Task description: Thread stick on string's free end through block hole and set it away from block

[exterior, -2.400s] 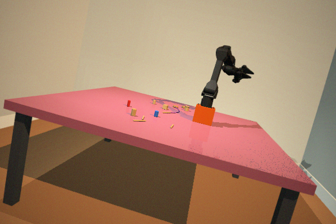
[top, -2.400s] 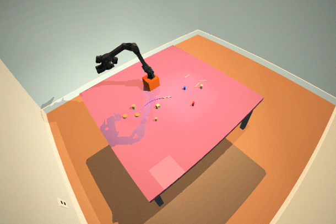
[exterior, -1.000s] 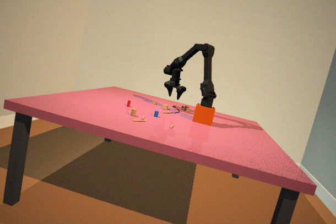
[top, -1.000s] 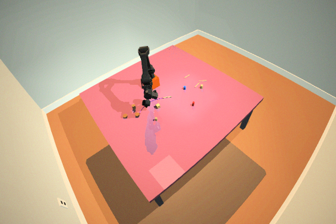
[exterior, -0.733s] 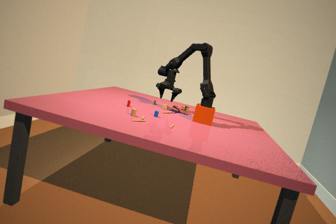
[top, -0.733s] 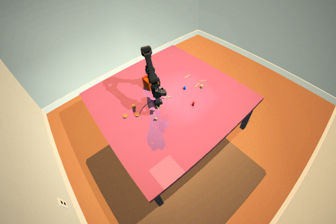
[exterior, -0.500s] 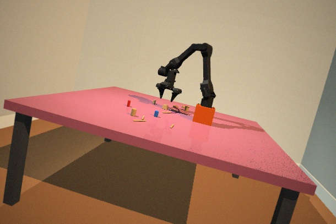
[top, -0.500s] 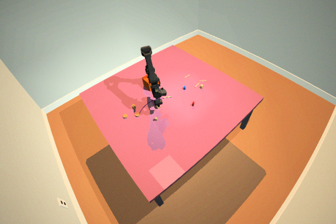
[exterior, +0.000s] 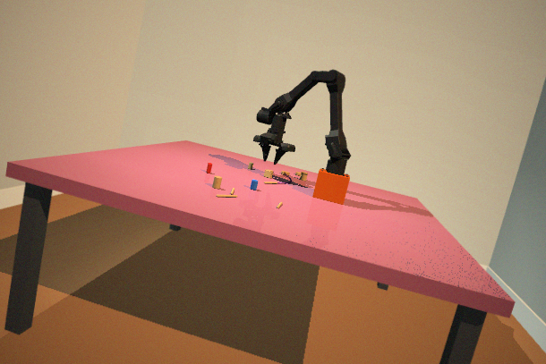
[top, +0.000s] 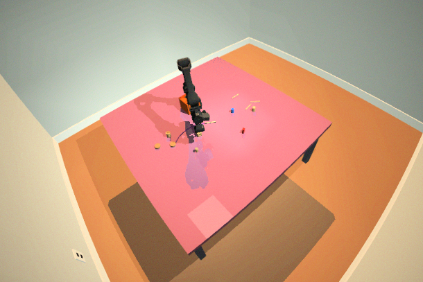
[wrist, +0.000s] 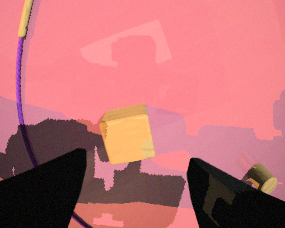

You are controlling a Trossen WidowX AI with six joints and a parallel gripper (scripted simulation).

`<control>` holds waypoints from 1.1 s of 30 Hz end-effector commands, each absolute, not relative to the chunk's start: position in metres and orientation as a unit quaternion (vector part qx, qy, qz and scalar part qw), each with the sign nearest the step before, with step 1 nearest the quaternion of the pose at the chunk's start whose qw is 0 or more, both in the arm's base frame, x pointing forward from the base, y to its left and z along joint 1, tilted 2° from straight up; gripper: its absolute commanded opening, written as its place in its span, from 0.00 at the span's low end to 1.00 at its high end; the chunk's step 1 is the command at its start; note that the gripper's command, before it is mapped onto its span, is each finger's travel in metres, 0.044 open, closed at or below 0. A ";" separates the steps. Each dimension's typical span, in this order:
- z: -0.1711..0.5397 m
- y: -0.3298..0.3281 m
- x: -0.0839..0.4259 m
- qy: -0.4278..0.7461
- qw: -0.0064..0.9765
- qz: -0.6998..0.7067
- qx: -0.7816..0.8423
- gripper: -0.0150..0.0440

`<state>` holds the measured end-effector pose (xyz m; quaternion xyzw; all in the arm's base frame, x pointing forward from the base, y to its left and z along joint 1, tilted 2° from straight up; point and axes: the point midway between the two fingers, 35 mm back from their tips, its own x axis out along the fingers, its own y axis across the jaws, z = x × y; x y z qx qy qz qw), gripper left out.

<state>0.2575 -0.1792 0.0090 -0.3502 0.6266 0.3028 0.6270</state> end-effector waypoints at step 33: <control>0.009 -0.179 0.258 0.627 0.627 0.303 -0.350 0.39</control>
